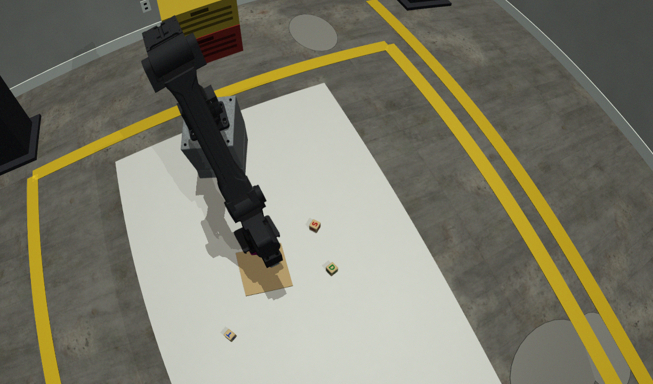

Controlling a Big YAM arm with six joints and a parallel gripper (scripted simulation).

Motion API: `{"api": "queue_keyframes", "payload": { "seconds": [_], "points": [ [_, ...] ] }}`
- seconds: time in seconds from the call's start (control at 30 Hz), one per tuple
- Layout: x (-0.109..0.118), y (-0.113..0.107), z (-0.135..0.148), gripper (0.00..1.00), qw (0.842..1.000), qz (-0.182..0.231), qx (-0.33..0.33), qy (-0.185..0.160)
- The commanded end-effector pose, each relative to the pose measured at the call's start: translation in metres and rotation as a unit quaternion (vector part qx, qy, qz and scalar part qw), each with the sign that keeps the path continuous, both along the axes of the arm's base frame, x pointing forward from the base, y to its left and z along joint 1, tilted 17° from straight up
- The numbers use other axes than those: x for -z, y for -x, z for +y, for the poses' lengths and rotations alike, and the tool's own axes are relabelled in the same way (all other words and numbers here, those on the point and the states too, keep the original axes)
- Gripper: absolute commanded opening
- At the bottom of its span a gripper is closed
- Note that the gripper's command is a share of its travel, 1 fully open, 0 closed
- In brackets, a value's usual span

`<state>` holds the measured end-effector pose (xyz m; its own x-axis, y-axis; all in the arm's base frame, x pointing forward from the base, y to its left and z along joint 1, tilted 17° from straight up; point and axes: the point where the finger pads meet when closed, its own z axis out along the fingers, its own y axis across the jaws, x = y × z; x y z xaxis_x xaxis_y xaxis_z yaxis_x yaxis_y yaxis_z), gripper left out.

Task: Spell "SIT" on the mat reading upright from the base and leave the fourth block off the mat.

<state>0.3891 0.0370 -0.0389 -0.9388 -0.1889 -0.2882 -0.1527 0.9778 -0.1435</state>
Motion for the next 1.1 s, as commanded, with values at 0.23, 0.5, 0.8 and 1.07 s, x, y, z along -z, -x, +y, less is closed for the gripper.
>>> {"api": "queue_keyframes", "payload": {
  "seconds": [0.23,0.5,0.8,1.07],
  "points": [
    [-0.003,-0.017,-0.010,0.22,0.958,0.024,-0.271,0.086],
    [-0.005,-0.022,-0.013,0.22,0.889,0.039,-0.433,0.141],
    [-0.005,-0.023,-0.014,0.22,0.781,0.059,-0.593,0.188],
    [-0.003,-0.019,-0.014,0.22,0.736,0.071,-0.644,0.196]
  ]
}}
